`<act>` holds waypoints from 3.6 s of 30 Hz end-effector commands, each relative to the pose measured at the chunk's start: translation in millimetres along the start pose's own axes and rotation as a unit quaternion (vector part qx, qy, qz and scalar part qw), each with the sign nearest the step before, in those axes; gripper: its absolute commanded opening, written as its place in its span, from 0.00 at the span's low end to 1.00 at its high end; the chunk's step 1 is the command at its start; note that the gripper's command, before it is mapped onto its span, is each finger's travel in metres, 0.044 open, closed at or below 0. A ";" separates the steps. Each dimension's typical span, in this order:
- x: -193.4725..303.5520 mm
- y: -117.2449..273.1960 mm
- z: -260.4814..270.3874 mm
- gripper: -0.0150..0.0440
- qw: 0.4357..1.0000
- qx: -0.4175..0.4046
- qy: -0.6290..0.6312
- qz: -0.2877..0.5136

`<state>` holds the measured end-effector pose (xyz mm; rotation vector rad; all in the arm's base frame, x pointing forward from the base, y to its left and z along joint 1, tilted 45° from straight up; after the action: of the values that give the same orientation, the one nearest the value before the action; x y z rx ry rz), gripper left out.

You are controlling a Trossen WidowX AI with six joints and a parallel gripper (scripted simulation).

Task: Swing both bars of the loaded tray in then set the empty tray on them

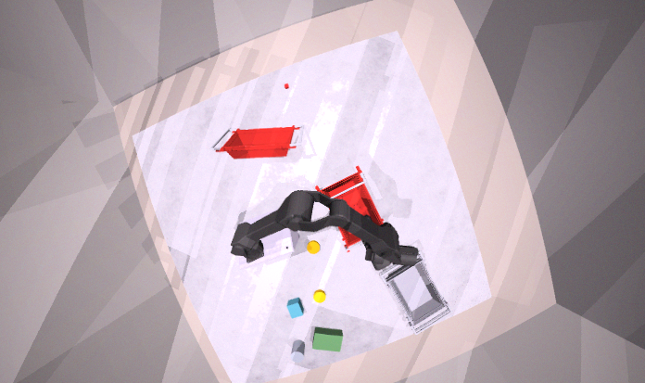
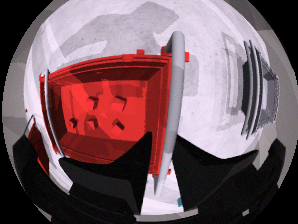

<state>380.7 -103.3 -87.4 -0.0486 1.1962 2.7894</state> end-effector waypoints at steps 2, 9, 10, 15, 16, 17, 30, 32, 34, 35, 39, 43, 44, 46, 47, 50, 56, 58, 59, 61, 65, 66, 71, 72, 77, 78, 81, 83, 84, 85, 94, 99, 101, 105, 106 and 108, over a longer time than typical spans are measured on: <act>3.3 -13.1 20.5 0.39 1.000 -0.006 -0.002 0.007; 3.7 -20.2 30.6 0.39 1.000 -0.006 -0.002 0.007; 3.2 -16.4 30.1 0.39 1.000 -0.006 -0.002 0.007; 1.4 14.9 26.7 0.39 1.000 -0.005 -0.002 0.007; 1.4 19.0 26.4 0.39 1.000 -0.005 -0.002 0.007; 1.4 20.4 26.3 0.39 1.000 -0.005 -0.002 0.007; 2.2 13.8 26.0 0.39 1.000 -0.007 -0.006 0.005; 2.2 13.8 26.0 0.39 1.000 -0.007 -0.006 0.005; 2.2 13.8 26.0 0.39 1.000 -0.007 -0.006 0.005; 2.2 13.8 26.0 0.39 1.000 -0.007 -0.006 0.005; 2.2 13.8 26.0 0.39 1.000 -0.007 -0.006 0.005; 2.2 13.8 26.0 0.25 1.000 -0.007 -0.006 0.005; 2.2 13.8 26.0 0.25 1.000 -0.007 -0.006 0.005; 2.2 13.8 26.0 0.25 1.000 -0.007 -0.006 0.005; 2.2 13.8 26.0 0.25 1.000 -0.007 -0.006 0.005; 1.6 16.1 25.7 0.25 1.000 -0.007 -0.007 0.005; -6.4 76.2 20.6 0.25 1.000 -0.003 -0.009 0.003; -5.9 108.0 20.3 0.25 1.000 -0.002 -0.011 0.002; -4.5 123.9 20.8 0.25 1.000 -0.002 -0.012 0.002; 0.0 153.0 22.8 0.25 1.000 -0.003 -0.013 0.002; -7.4 137.4 34.0 0.25 1.000 0.001 0.014 0.000; -11.8 137.3 49.9 0.25 0.999 0.006 0.049 0.004; -24.0 134.0 140.7 0.25 0.969 0.029 0.245 0.021; -23.9 132.9 159.8 0.25 0.957 0.032 0.286 0.024; -7.2 126.4 258.9 0.25 0.868 0.041 0.494 0.037; -0.8 125.3 277.7 0.25 0.844 0.041 0.533 0.039; 24.1 122.8 330.7 0.25 0.763 0.038 0.644 0.042; 45.0 122.2 362.6 0.25 0.701 0.034 0.711 0.041; 56.5 122.3 377.4 0.25 0.668 0.032 0.742 0.040; 68.8 122.7 391.5 0.25 0.633 0.029 0.772 0.038; 197.6 141.1 475.1 0.25 0.276 -0.007 0.961 -0.004; 219.0 146.4 480.9 0.25 0.215 -0.013 0.976 -0.016; 219.0 146.4 480.9 0.25 0.215 -0.013 0.976 -0.016; 218.2 142.0 481.1 0.25 0.215 -0.013 0.976 -0.015; 217.8 139.2 481.2 0.25 0.215 -0.013 0.976 -0.015; 216.8 131.4 481.4 0.25 0.215 -0.013 0.976 -0.015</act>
<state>155.9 168.6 330.9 -3.7591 0.5166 0.7627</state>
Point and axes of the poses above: the point midway between the two fingers, 35 mm back from their tips, its own y axis back along the fingers, its own z axis across the jaws, x = y × z, the point moved 2 cm from there along y, back along the fingers, and after that the axes turned 3 degrees about -y, right-handed, at the moved point
